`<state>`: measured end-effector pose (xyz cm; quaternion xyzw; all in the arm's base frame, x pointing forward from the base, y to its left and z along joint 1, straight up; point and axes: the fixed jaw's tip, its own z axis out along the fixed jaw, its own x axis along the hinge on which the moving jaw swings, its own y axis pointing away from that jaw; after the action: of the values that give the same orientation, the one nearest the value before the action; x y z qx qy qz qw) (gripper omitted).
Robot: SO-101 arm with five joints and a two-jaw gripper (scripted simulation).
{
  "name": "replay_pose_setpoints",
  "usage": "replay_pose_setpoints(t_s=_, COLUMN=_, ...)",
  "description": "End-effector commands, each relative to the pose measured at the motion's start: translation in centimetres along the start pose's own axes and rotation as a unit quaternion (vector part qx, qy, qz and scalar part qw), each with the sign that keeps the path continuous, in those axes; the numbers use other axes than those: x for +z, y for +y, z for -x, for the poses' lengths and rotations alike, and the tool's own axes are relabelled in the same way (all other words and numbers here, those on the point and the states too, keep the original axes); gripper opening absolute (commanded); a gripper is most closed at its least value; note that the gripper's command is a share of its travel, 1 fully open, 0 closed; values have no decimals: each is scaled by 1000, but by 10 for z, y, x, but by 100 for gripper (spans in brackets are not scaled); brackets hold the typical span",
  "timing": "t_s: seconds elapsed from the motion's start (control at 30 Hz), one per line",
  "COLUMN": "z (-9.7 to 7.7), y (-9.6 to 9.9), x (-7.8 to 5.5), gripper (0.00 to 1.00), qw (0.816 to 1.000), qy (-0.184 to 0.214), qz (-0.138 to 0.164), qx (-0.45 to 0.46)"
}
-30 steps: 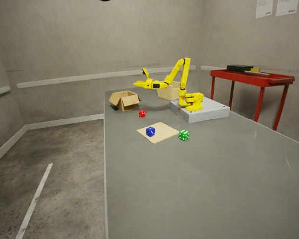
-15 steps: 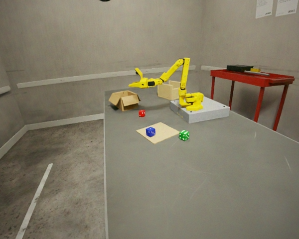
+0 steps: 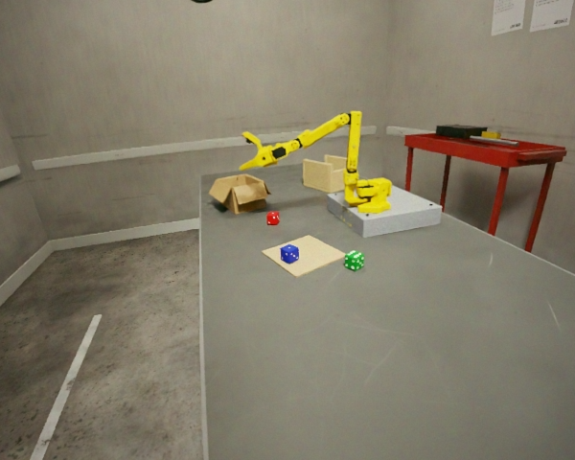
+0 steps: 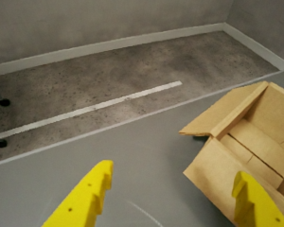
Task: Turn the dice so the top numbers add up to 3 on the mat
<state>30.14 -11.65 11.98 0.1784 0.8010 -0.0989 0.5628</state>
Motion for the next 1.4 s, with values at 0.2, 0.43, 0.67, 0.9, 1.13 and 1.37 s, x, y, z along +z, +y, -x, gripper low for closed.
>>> replay_pose_setpoints(t_s=0.2, z=-1, y=5, x=3, gripper=35, qw=993, qy=116, qz=0, qx=10)
replay_pose_setpoints(t_s=0.43, z=-2, y=7, x=-6, gripper=35, qw=981, qy=195, qz=-4, qx=16)
replay_pose_setpoints(t_s=0.67, z=-3, y=7, x=-15, gripper=35, qw=970, qy=243, qz=-7, qx=19)
replay_pose_setpoints(t_s=0.9, z=-3, y=8, x=-29, gripper=35, qw=955, qy=295, qz=-11, qx=22)
replay_pose_setpoints(t_s=1.13, z=-4, y=9, x=-38, gripper=35, qw=946, qy=324, qz=-14, qx=23)
replay_pose_setpoints(t_s=1.37, z=-4, y=9, x=-43, gripper=35, qw=940, qy=339, qz=-15, qx=24)
